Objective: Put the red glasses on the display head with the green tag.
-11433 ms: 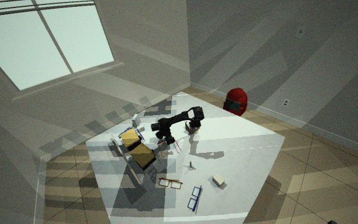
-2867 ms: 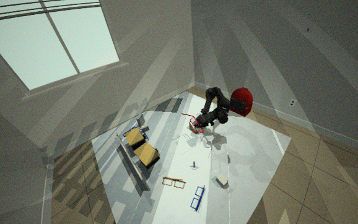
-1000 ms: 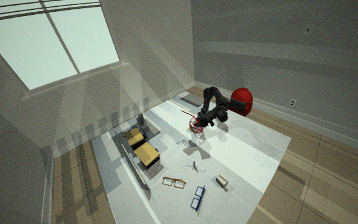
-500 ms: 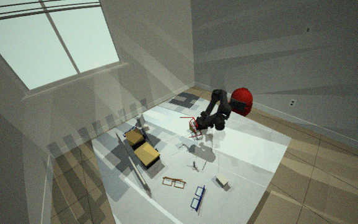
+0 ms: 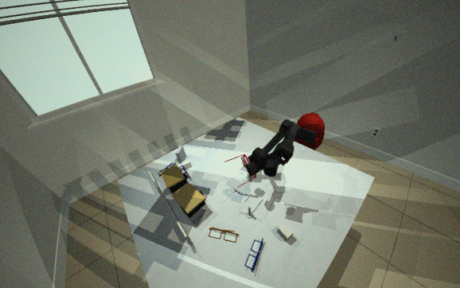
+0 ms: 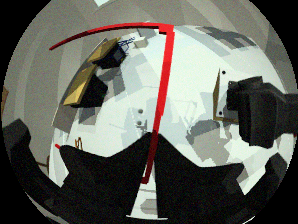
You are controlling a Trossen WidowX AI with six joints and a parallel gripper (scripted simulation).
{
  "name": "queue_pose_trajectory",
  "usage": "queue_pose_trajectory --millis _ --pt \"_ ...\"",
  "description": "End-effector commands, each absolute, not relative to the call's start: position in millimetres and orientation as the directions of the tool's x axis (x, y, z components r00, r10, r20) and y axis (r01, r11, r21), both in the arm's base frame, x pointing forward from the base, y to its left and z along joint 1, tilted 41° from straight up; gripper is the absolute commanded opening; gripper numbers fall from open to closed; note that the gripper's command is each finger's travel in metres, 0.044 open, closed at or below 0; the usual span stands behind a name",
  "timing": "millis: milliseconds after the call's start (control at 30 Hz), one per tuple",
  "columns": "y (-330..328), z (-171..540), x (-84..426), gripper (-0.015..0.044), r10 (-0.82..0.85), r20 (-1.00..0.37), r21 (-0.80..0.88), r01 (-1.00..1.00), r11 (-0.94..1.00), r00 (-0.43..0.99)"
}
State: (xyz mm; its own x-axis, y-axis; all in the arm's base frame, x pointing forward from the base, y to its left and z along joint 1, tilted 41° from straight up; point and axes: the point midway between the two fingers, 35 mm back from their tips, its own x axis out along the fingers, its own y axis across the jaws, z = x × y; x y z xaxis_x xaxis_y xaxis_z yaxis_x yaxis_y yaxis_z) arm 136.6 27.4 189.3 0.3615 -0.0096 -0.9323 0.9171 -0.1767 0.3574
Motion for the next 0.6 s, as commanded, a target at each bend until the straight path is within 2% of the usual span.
queue_pose_trajectory --millis 0,567 --pt "28 186 146 0.0 0.002 -0.95 0.309 0.941 -0.142 0.312" --pt "19 160 183 0.0 0.104 -0.99 0.091 0.996 -0.02 0.093"
